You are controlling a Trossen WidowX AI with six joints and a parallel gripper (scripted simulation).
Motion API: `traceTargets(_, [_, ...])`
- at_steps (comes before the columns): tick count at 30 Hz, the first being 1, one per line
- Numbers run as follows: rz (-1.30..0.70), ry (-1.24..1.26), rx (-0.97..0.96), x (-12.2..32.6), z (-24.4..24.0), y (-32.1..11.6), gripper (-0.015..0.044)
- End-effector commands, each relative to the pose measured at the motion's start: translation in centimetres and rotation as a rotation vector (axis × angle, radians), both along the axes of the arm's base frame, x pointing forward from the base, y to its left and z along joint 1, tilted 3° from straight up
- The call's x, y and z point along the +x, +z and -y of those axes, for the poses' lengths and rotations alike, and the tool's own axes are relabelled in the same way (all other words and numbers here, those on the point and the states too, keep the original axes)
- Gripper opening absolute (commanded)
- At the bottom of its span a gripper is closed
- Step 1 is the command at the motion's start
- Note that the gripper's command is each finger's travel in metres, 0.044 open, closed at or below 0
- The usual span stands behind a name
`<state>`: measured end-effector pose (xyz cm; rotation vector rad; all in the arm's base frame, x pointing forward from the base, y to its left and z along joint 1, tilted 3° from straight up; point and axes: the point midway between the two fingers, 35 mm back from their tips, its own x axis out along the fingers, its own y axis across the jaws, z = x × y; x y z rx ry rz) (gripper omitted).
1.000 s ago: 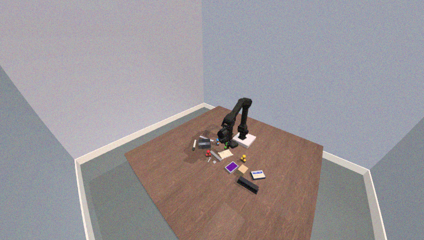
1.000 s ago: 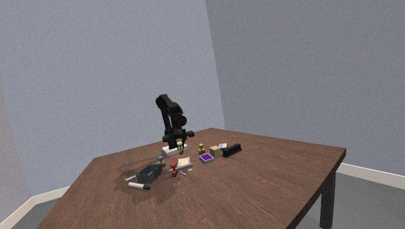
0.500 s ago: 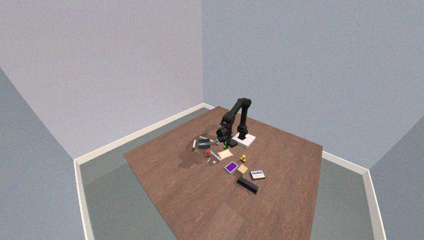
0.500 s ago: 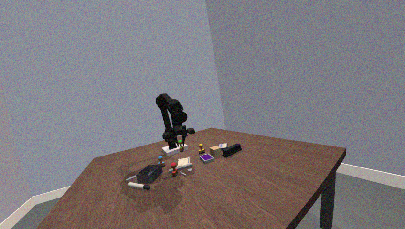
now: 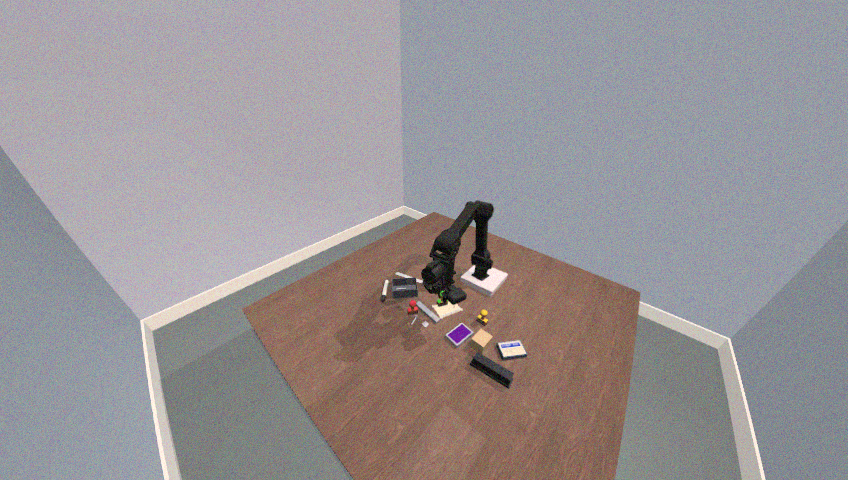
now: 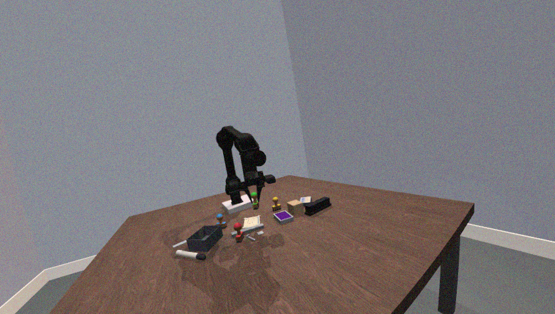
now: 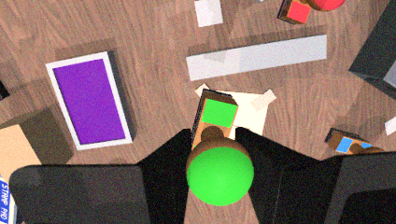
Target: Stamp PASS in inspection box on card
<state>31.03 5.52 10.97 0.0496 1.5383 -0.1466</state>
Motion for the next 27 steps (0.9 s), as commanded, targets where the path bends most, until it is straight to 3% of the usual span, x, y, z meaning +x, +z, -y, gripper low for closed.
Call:
traceTargets(1, [0.002,-0.003,-0.002,1.4,-0.6,0.0,0.0000])
traceTargets(15, [0.006,-0.005,0.001,6.2,-2.9,-0.6,0.0000])
traceTargets(27, [0.006,-0.005,0.001,6.5,-3.0,-2.1,0.0000])
